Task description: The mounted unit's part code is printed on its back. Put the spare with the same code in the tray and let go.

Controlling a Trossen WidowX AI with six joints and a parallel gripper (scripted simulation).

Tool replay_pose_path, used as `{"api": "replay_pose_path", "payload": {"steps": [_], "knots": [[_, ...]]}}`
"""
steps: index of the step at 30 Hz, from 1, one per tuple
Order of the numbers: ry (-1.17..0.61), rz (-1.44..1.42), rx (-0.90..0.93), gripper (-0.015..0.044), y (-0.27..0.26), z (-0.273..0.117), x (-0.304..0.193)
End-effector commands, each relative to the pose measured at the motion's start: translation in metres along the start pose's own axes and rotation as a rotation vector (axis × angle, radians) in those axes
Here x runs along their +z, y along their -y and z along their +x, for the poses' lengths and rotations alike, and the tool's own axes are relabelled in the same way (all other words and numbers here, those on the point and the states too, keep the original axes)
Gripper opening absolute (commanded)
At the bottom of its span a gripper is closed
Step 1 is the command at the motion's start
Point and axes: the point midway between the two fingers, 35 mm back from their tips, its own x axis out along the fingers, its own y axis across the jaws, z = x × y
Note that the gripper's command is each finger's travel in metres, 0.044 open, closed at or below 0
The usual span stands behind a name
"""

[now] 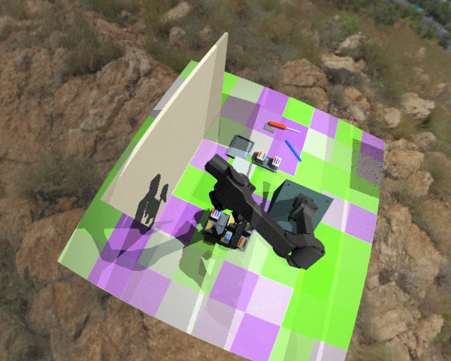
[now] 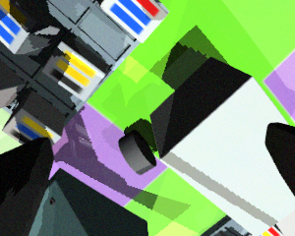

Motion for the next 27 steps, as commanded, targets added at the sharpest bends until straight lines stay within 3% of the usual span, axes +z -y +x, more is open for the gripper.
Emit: {"api": "replay_pose_path", "payload": {"steps": [1,8,16,21,27], "knots": [[0.008,-0.253,0.012,0.0440,-0.050,0.014,-0.009],[0.028,-0.669,0.036,0.0440,-0.117,0.042,-0.043],[0.029,-0.680,0.036,0.0440,-0.119,0.043,-0.044],[0.027,-0.681,0.035,0.0309,-0.118,0.066,-0.045],[0.030,-0.681,0.036,0.0300,-0.119,0.083,-0.045]]}}
